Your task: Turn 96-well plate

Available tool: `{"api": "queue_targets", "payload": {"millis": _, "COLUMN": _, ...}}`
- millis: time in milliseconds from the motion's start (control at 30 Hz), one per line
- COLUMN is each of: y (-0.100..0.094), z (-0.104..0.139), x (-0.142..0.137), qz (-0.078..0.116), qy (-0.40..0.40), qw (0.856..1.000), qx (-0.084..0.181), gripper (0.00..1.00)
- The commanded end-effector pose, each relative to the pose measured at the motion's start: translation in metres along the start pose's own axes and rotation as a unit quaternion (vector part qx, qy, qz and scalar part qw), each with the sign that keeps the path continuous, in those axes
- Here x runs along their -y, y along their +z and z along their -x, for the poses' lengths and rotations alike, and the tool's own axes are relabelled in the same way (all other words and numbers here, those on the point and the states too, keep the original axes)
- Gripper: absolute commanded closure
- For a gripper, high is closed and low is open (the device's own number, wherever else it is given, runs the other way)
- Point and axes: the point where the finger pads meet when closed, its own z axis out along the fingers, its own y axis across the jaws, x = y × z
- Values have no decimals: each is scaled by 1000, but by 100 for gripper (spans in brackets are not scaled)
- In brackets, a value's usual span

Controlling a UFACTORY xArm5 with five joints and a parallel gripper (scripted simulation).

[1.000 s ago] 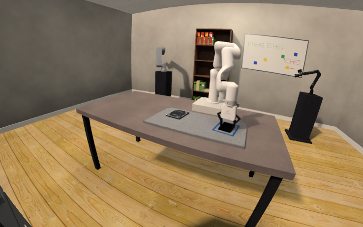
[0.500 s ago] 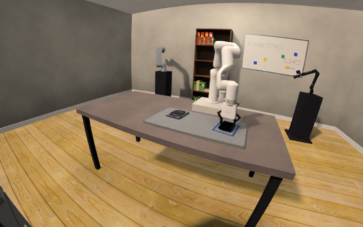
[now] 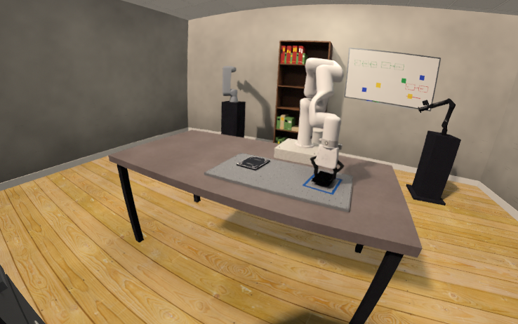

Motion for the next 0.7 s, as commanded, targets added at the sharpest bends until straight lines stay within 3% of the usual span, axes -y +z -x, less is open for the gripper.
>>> {"api": "queue_targets", "payload": {"millis": 0, "y": -4, "z": 1, "x": -1, "qz": -1, "qy": 0, "qw": 1000, "qx": 3, "gripper": 100}}
{"api": "queue_targets", "payload": {"millis": 367, "y": -9, "z": 1, "x": -1, "qz": -1, "qy": 0, "qw": 1000, "qx": 3, "gripper": 100}}
{"api": "queue_targets", "payload": {"millis": 667, "y": -24, "z": 1, "x": -1, "qz": -1, "qy": 0, "qw": 1000, "qx": 3, "gripper": 100}}
